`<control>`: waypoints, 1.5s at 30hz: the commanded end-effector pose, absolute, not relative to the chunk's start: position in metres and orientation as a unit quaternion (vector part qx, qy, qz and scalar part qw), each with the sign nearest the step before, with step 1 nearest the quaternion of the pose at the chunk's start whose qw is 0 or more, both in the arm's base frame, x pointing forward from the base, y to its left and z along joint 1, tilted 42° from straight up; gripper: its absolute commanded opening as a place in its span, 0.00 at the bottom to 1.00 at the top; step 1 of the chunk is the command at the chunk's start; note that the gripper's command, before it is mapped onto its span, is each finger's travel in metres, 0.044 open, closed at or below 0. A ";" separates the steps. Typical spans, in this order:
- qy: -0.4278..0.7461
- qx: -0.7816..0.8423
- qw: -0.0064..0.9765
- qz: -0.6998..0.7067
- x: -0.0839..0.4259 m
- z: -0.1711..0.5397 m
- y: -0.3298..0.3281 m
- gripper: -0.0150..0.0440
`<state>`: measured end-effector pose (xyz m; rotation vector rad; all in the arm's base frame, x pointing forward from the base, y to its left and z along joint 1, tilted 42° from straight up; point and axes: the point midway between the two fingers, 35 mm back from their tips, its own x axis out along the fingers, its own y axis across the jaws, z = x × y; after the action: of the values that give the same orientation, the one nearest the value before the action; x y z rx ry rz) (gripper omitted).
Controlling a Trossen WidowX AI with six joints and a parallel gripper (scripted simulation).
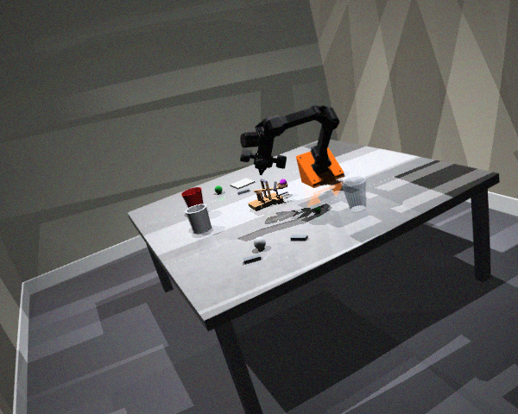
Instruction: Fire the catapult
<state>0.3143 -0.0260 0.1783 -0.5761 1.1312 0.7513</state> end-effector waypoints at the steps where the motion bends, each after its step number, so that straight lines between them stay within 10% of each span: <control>1: 0.521 -0.325 0.696 0.372 0.287 0.166 -0.019 0.25; 18: 0.507 -0.515 0.514 0.462 0.202 0.125 -0.018 0.25; 45: 0.506 -0.516 0.512 0.464 0.209 0.104 0.000 0.25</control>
<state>0.2095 -0.0043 0.1108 -1.2440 1.2081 1.1100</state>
